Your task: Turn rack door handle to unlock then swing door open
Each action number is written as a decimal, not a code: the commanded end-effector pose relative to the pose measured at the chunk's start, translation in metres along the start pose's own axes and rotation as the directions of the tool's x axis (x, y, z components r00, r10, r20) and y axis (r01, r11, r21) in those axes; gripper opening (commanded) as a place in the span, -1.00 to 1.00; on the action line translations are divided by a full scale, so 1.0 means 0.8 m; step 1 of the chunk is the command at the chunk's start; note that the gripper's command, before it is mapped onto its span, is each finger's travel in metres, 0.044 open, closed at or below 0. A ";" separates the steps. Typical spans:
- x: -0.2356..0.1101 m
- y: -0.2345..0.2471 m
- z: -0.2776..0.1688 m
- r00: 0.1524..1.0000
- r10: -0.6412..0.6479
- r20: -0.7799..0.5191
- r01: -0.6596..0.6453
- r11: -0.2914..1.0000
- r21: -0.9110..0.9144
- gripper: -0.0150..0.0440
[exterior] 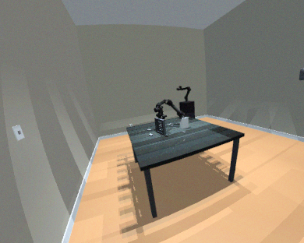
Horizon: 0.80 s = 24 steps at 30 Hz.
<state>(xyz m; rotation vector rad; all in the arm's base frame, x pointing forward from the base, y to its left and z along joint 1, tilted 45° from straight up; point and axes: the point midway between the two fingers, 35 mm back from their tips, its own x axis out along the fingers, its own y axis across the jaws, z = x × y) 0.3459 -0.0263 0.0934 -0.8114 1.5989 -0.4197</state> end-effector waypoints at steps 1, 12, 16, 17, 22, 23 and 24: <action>0.000 0.000 0.000 1.000 0.002 0.001 -0.002 0.985 -0.175 0.52; 0.000 0.000 0.000 1.000 0.002 0.001 -0.001 0.751 -0.660 0.52; 0.000 0.000 0.000 1.000 0.002 0.001 0.000 0.607 -0.795 0.52; 0.000 0.000 0.000 1.000 0.002 0.001 0.000 0.567 -0.824 0.52; 0.000 0.000 0.000 1.000 0.002 0.001 0.000 0.347 -0.938 0.52; 0.000 0.000 0.000 1.000 0.002 0.001 0.000 0.300 -0.954 0.52; 0.000 0.000 0.000 1.000 0.002 0.001 0.000 0.253 -0.968 0.52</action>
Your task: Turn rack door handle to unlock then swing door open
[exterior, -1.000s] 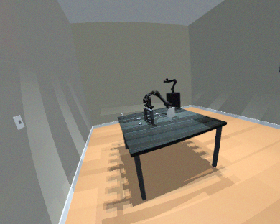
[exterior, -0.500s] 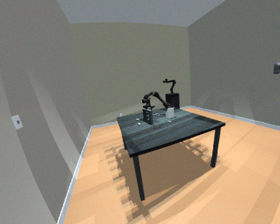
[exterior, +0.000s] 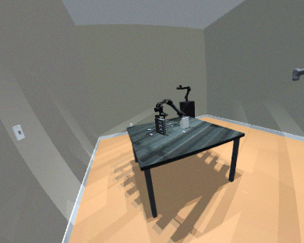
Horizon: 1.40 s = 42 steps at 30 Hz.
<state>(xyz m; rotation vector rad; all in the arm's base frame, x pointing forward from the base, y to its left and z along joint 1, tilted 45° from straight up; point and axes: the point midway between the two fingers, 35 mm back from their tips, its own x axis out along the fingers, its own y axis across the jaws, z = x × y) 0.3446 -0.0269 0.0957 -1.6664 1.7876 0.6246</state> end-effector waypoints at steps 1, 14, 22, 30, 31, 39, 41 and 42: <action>0.002 -0.001 0.003 1.000 -0.001 0.004 0.002 0.984 -0.176 0.52; 0.002 -0.001 0.003 1.000 -0.001 0.004 0.003 0.901 -0.434 0.49; 0.002 -0.001 0.003 1.000 -0.001 0.004 0.003 0.901 -0.434 0.31; 0.002 -0.001 0.003 1.000 -0.001 0.004 0.003 0.901 -0.434 0.13; 0.002 -0.001 0.003 1.000 -0.001 0.004 0.003 0.901 -0.434 0.11; 0.002 -0.001 0.003 1.000 -0.001 0.004 0.003 0.901 -0.434 -0.07; 0.002 -0.001 0.003 1.000 -0.001 0.004 0.003 0.901 -0.434 -0.12; 0.002 -0.001 0.003 1.000 -0.001 0.004 0.003 0.901 -0.434 -0.14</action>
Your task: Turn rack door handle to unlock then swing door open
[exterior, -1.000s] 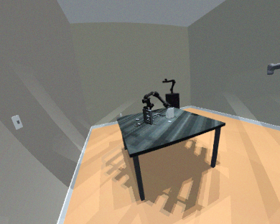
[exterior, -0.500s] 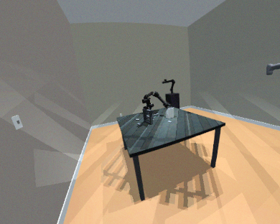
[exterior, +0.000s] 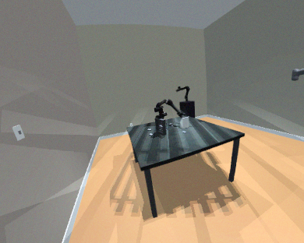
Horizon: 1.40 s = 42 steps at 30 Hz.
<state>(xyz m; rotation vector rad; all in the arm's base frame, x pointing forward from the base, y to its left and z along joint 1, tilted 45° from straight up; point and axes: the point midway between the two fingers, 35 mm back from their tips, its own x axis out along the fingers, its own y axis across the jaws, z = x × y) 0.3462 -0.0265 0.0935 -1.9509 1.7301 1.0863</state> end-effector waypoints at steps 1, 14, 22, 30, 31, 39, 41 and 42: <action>0.000 0.000 0.001 1.000 0.000 0.003 0.000 1.000 -0.001 -0.16; 0.000 0.000 0.001 1.000 0.000 0.003 0.000 1.000 -0.001 -0.41; 0.000 0.005 0.004 1.000 0.000 0.003 -0.001 0.992 0.130 -0.41; 0.000 0.013 0.010 1.000 0.000 0.003 -0.001 0.958 0.286 -0.41; 0.000 0.014 0.011 1.000 0.000 0.003 -0.001 0.952 0.305 -0.41; 0.000 0.025 0.020 1.000 0.001 0.004 -0.002 0.897 0.441 -0.41; 0.000 0.028 0.023 1.000 0.001 0.004 -0.003 0.881 0.474 -0.41; 0.000 0.029 0.024 1.000 0.001 0.004 -0.003 0.872 0.490 -0.41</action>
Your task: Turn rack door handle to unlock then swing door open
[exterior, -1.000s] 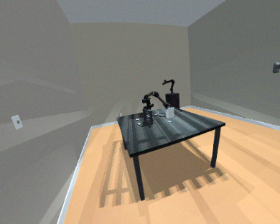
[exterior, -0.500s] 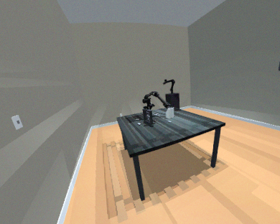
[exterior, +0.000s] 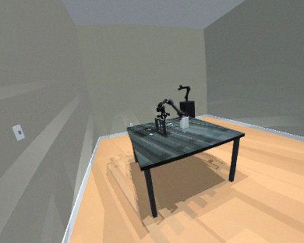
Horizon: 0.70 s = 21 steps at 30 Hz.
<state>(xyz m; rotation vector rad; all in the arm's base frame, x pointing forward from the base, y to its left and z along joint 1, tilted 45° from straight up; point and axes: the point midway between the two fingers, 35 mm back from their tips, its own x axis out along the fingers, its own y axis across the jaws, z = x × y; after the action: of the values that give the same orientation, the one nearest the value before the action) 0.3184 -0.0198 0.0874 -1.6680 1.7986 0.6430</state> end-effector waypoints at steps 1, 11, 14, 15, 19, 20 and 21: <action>0.000 0.003 0.003 1.000 -0.011 0.006 0.010 0.995 0.096 -0.41; 0.000 0.025 0.012 1.000 -0.010 0.006 0.008 0.966 0.259 -0.41; 0.000 0.032 0.015 1.000 -0.010 0.006 0.008 0.953 0.303 -0.41; 0.000 0.034 0.017 1.000 -0.010 0.006 0.008 0.948 0.317 -0.41; 0.000 0.042 0.022 1.000 -0.010 0.007 0.007 0.928 0.372 -0.41; 0.000 0.044 0.023 1.000 -0.010 0.007 0.007 0.922 0.386 -0.41; 0.000 0.046 0.025 1.000 -0.010 0.007 0.006 0.917 0.399 -0.41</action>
<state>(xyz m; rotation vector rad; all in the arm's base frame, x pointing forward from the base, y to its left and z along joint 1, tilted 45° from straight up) 0.2839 -0.0042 0.0730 -1.4355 1.7919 0.3175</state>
